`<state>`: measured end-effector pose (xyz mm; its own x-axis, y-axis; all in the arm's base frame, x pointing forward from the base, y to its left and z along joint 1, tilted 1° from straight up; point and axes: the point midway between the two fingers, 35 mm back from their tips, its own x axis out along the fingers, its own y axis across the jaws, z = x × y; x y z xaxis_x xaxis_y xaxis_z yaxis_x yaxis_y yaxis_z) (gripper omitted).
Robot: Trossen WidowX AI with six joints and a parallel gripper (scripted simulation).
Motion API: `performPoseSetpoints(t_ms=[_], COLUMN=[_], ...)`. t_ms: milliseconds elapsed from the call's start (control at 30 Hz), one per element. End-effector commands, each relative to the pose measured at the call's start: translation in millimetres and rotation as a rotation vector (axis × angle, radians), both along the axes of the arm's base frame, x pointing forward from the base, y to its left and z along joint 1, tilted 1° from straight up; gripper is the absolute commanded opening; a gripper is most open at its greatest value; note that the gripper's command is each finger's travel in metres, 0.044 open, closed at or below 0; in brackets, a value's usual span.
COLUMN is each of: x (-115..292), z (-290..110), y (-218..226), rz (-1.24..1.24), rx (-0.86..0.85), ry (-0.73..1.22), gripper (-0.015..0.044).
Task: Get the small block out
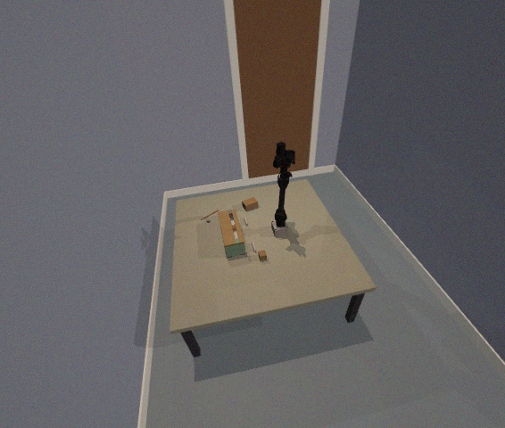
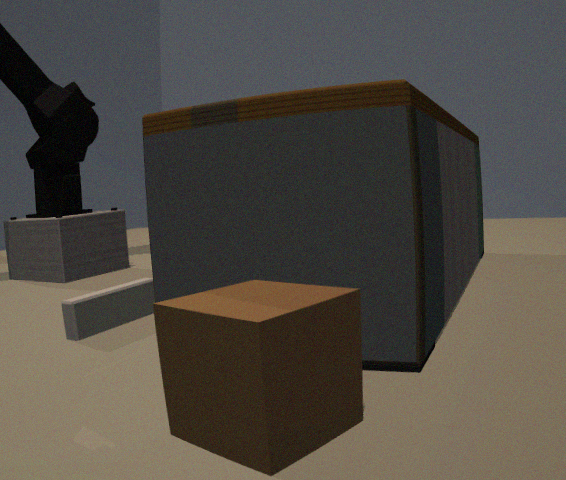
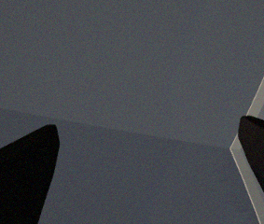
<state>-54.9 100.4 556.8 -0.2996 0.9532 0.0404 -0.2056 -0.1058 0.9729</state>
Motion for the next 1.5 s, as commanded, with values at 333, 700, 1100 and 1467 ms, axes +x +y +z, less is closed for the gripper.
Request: performPoseSetpoints(t_ms=[333,700,1100,1467], x=[99,228,322,357], z=[-71,-182,-303,-402], y=[105,135,87,1], rz=[-0.337,-0.356,0.144,0.922], rx=[-0.281,-0.791,-1.271,-1.391], ry=[-0.495,-0.994,-1.332,-1.353], gripper=[0.04,0.04,0.04,0.04])
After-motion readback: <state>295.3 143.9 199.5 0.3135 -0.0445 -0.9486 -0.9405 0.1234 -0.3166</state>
